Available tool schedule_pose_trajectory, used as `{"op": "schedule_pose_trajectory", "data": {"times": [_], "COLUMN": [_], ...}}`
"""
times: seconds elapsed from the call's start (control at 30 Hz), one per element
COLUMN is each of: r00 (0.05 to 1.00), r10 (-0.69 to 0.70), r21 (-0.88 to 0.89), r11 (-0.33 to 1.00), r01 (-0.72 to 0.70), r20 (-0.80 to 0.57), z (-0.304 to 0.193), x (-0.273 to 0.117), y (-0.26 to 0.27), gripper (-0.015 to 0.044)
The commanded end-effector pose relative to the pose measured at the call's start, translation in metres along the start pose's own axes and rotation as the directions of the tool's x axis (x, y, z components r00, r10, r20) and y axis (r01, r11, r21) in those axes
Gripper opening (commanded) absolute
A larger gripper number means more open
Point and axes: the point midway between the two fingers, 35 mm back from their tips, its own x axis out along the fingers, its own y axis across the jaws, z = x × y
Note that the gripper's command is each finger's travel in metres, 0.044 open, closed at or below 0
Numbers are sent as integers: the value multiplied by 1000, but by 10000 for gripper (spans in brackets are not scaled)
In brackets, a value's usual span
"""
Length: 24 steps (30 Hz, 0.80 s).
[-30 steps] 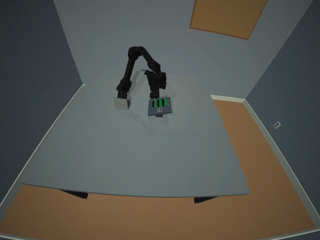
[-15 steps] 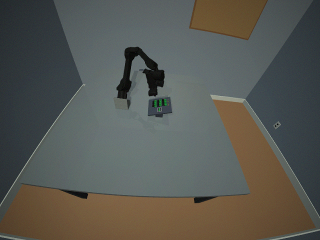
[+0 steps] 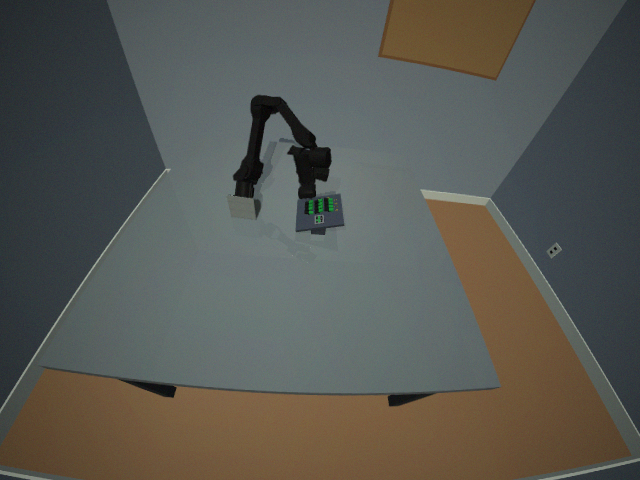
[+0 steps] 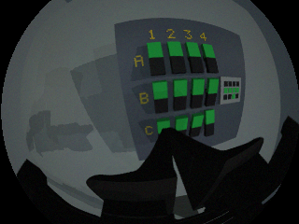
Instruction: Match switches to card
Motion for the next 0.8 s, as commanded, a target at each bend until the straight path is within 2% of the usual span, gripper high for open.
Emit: {"op": "schedule_pose_trajectory", "data": {"times": [0.0, 0.77], "r00": [1000, 1000], "r10": [7, 7], "r21": [11, 11], "r11": [1000, 1000], "r01": [-7, -7], "r20": [-6, -6], "z": [-3, -3], "x": [6, 15], "y": [0, 1], "gripper": [0, 0]}}
